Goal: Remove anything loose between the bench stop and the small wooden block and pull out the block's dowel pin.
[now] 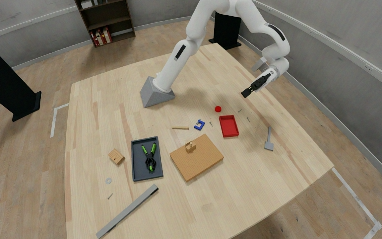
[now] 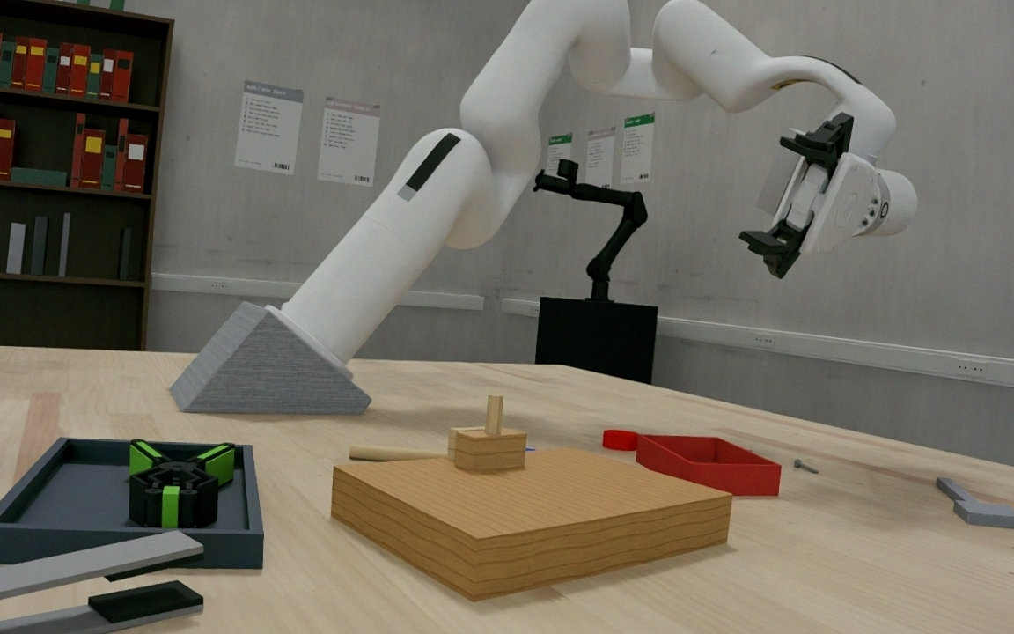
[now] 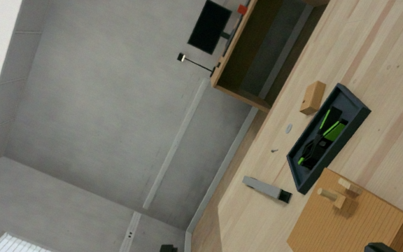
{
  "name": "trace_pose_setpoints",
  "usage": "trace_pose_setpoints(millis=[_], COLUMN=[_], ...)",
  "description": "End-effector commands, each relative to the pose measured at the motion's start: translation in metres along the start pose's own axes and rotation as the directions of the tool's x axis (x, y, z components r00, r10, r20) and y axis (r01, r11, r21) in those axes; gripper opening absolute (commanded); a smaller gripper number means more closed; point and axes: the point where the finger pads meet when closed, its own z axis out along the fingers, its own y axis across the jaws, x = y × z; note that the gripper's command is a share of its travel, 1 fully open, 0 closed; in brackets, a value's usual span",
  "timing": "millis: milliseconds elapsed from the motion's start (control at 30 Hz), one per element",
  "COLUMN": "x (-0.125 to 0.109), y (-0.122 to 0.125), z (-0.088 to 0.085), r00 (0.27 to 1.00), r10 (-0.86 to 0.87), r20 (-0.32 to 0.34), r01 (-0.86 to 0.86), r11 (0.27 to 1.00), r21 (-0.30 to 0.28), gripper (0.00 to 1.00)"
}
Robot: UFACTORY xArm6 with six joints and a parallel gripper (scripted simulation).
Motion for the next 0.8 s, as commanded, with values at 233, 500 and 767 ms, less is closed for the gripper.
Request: trace_pose_setpoints(millis=[233, 500, 767], x=[0.0000, 0.0000, -0.0001], y=[-0.0013, -0.0013, -0.0007], z=[-0.0008, -0.0008, 0.0017], r00=[1.000, 1.000, 1.000], r10=[0.003, 0.003, 0.006], r20=[0.002, 0.002, 0.004], r01=[-0.003, -0.003, -0.006], r11=[1.000, 1.000, 1.000], r21=[-0.001, -0.001, -0.013], gripper=[1.00, 1.00, 0.00])
